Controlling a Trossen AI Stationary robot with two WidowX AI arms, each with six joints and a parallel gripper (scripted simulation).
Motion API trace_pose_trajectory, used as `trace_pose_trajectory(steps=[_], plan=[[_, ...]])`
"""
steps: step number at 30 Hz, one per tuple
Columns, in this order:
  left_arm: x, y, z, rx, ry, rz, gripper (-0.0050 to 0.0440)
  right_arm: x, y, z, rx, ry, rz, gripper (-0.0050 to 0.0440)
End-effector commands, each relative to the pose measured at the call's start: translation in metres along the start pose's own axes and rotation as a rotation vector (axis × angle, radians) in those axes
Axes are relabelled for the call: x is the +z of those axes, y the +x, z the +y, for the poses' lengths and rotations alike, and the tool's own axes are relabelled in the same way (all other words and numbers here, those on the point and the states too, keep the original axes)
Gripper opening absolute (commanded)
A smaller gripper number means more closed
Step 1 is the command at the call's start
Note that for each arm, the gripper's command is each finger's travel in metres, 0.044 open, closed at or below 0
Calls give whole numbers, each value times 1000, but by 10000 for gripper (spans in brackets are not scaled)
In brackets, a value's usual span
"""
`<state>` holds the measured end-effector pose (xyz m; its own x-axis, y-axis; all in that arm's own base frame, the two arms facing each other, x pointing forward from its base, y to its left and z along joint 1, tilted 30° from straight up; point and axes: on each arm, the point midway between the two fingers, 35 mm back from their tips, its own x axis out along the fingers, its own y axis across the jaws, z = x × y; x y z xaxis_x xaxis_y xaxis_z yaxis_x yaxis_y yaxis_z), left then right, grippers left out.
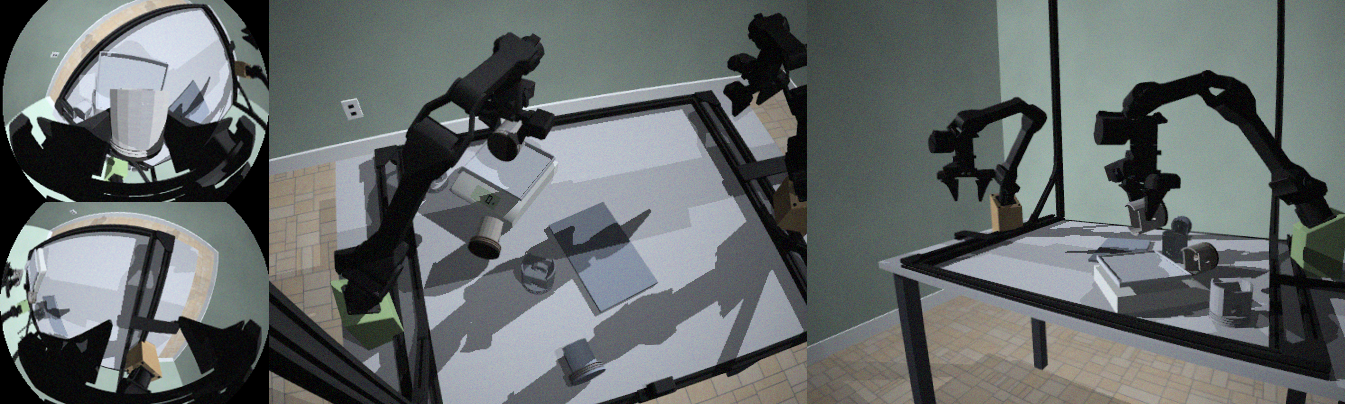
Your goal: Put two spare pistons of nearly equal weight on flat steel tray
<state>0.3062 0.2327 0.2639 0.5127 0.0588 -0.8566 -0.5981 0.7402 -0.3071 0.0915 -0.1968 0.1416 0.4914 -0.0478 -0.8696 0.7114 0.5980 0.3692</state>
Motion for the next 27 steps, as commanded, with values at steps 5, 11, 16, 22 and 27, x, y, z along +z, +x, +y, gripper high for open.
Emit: trace_pose_trajectory(steps=[5,11,16,22,27], plan=[[-1,-4,-1,9,-148,-33,158,0,0,0,3,-2,-1,440],[-1,-4,-1,15,-306,-59,158,0,0,0,3,-2,-1,440],[-1,-4,-1,20,-437,-81,158,0,0,0,3,-2,-1,440],[-1,-4,-1,24,-542,-99,158,0,0,0,3,-2,-1,440],[-1,-4,-1,29,-674,-121,158,0,0,0,3,-2,-1,440]])
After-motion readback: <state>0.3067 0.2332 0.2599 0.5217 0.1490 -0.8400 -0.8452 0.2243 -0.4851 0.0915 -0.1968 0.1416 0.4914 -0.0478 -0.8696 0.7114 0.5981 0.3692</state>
